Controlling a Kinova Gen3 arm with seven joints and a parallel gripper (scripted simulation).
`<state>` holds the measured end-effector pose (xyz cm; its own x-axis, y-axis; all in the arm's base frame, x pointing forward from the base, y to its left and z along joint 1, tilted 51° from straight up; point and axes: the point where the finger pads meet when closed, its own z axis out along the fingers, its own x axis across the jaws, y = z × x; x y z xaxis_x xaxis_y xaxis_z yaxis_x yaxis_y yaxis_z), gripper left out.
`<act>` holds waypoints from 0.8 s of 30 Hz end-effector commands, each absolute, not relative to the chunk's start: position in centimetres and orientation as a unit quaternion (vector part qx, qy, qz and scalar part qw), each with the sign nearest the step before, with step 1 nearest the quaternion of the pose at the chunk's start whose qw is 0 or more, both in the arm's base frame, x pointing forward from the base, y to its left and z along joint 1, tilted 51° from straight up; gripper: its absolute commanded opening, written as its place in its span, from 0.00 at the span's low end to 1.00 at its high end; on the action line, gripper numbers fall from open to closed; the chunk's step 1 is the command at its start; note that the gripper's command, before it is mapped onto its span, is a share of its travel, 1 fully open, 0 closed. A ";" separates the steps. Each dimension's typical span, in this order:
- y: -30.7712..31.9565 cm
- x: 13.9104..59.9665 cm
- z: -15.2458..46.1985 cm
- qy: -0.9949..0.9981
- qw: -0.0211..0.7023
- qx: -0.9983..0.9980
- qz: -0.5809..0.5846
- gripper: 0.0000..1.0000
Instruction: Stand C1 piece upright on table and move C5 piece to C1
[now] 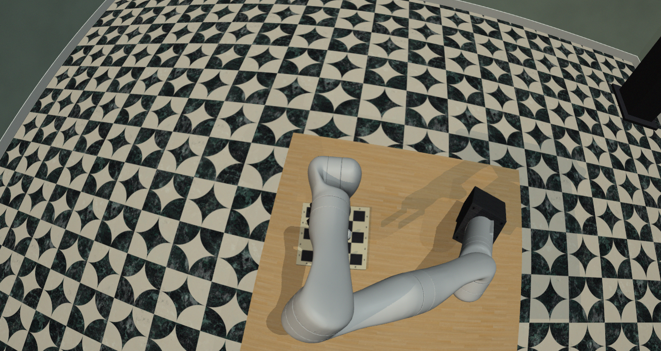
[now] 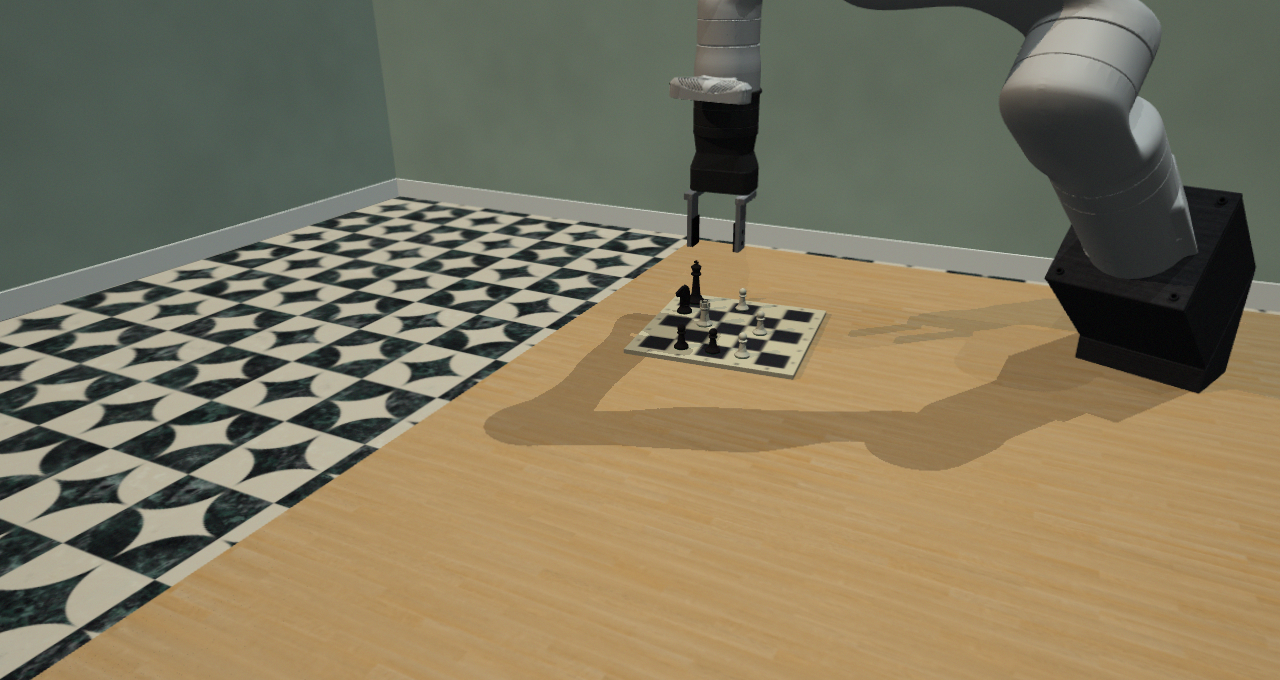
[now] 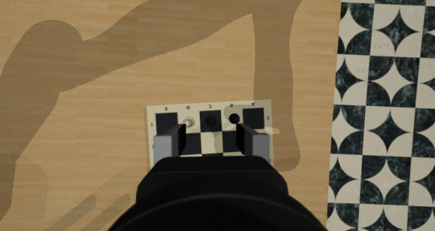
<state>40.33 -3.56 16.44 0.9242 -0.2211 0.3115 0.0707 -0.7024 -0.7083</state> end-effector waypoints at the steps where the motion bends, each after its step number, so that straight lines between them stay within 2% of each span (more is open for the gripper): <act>1: -3.6 40.3 16.4 0.039 0.382 -0.903 -0.192 1.00; 10: -3.2 40.2 16.1 -0.002 0.374 -0.905 -0.205 1.00; 24: -1.9 39.8 14.8 -0.201 0.324 -0.885 -0.268 1.00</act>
